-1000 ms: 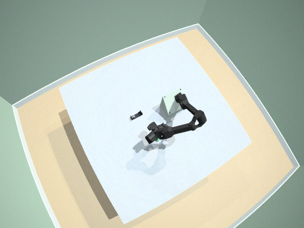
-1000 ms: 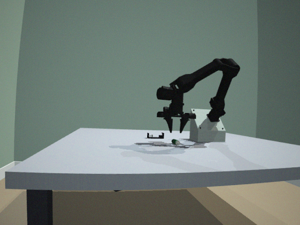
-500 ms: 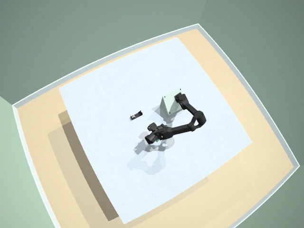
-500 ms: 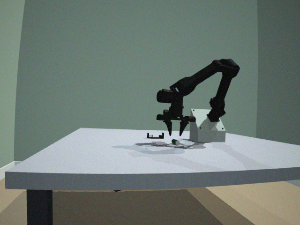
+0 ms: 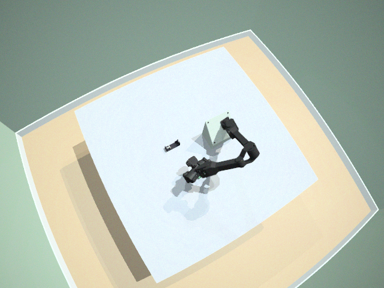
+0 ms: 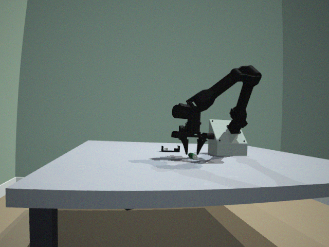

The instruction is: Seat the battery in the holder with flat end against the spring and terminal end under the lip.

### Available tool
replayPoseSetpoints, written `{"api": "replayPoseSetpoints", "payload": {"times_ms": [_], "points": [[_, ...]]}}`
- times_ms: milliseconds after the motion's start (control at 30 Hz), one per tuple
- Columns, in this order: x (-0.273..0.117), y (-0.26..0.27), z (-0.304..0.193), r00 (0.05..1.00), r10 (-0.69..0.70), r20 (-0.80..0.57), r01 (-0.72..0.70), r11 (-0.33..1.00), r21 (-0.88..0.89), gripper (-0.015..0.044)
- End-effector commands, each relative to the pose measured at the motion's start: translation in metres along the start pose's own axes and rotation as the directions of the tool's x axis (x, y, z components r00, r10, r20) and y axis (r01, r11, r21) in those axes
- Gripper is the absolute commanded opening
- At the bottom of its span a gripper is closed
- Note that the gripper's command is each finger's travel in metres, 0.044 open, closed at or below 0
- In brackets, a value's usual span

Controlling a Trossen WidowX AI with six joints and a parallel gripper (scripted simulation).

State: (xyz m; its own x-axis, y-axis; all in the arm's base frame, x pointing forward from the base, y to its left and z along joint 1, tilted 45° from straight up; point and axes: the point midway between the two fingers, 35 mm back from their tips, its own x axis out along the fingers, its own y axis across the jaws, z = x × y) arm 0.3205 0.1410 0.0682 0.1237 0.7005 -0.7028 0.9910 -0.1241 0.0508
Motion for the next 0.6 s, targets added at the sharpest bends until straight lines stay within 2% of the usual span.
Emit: {"api": "replayPoseSetpoints", "payload": {"times_ms": [0,167,267,567], "points": [[0.0087,-0.0042,0.0038,1.0,-0.012,0.006,0.012,1.0,0.014,0.0236],[0.0143,-0.0047,0.0037,1.0,-0.011,0.005,0.011,1.0,0.014,0.0236],[0.0143,-0.0047,0.0037,1.0,-0.011,0.005,0.011,1.0,0.014,0.0157],[0.0143,-0.0047,0.0037,1.0,-0.011,0.005,0.011,1.0,0.014,0.0097]]}}
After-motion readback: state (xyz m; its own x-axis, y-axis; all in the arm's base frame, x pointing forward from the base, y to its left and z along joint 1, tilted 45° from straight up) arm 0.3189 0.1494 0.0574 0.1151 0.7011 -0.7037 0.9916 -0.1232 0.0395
